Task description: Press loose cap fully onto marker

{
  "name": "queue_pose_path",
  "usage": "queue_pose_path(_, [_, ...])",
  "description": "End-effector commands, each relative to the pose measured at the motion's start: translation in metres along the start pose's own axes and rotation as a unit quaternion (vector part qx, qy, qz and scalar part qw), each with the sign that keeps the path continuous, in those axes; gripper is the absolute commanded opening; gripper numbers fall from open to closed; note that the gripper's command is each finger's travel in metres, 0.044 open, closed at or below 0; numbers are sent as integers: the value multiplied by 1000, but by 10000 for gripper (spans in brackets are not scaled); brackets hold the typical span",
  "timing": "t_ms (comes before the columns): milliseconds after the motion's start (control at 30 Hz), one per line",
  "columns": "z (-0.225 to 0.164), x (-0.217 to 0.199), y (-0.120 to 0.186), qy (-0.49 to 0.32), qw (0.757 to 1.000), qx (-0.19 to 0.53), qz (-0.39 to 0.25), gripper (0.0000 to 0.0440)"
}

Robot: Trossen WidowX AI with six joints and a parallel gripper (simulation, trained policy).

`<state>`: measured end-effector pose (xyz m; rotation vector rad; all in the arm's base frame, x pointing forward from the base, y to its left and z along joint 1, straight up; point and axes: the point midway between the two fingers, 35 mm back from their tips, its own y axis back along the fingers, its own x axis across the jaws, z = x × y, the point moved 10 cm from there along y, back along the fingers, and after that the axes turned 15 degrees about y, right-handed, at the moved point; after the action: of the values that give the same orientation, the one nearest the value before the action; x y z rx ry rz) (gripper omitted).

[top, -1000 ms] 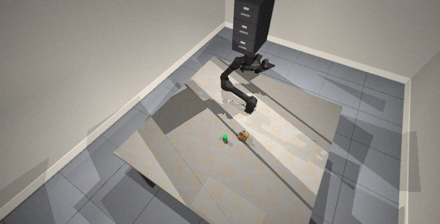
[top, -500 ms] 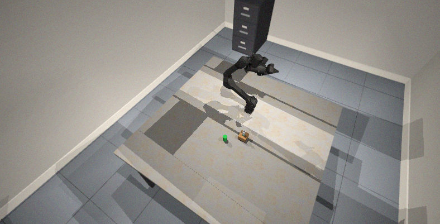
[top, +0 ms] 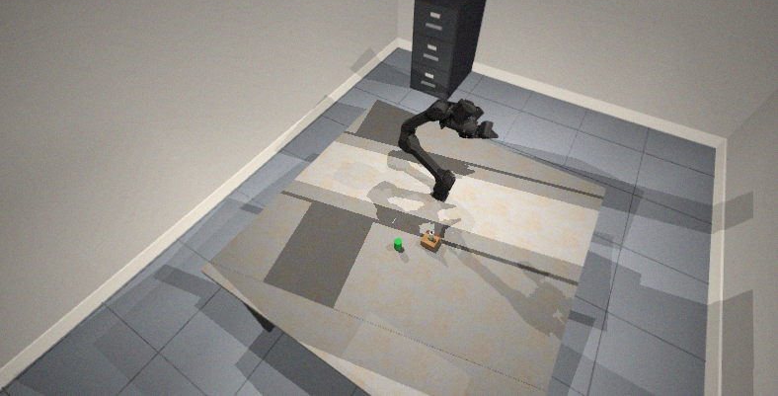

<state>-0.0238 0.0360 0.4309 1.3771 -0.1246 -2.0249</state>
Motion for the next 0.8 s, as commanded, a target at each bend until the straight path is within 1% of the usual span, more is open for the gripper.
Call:
queue_pose_path(0, [-5,-4,-8,-11,1000,19,14,328])
queue_pose_path(767, [-36,-26,-41,-70,990,104,70,332])
